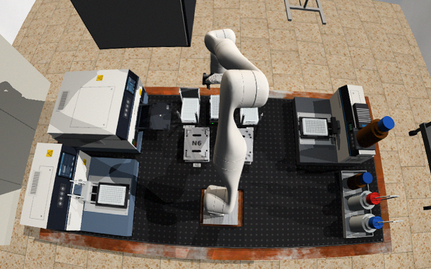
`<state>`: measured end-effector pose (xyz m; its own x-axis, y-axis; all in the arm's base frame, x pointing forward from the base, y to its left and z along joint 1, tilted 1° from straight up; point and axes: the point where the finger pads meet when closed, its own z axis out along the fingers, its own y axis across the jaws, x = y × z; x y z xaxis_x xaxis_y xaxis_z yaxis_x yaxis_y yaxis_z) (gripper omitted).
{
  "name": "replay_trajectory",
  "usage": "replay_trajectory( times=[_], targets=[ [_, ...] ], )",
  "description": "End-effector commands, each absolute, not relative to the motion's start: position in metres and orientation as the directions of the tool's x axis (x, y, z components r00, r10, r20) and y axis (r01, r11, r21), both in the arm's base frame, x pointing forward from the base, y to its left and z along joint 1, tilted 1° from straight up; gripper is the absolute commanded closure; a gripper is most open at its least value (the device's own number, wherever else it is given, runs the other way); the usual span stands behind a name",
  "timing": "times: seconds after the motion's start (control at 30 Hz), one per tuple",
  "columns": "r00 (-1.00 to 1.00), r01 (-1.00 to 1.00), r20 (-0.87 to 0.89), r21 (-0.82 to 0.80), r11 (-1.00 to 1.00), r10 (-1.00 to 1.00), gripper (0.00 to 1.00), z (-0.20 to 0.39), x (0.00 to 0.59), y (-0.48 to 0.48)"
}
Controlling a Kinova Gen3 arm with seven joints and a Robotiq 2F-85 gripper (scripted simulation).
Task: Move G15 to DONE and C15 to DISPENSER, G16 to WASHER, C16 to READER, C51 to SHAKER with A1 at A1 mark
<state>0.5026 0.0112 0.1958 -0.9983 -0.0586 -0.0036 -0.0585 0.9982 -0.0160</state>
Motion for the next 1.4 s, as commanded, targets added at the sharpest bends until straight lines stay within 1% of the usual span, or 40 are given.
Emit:
replay_trajectory(
  times=[0.0, 0.53, 1.37],
  targets=[
    [-0.998, -0.059, -0.007, -0.016, 0.998, -0.059, 0.00, 0.197, 0.490, 0.011],
    [-0.998, -0.059, -0.007, -0.016, 0.998, -0.059, 0.00, 0.197, 0.487, 0.010],
    [-0.998, -0.059, -0.007, -0.016, 0.998, -0.059, 0.00, 0.166, 0.487, 0.010]
  ],
)
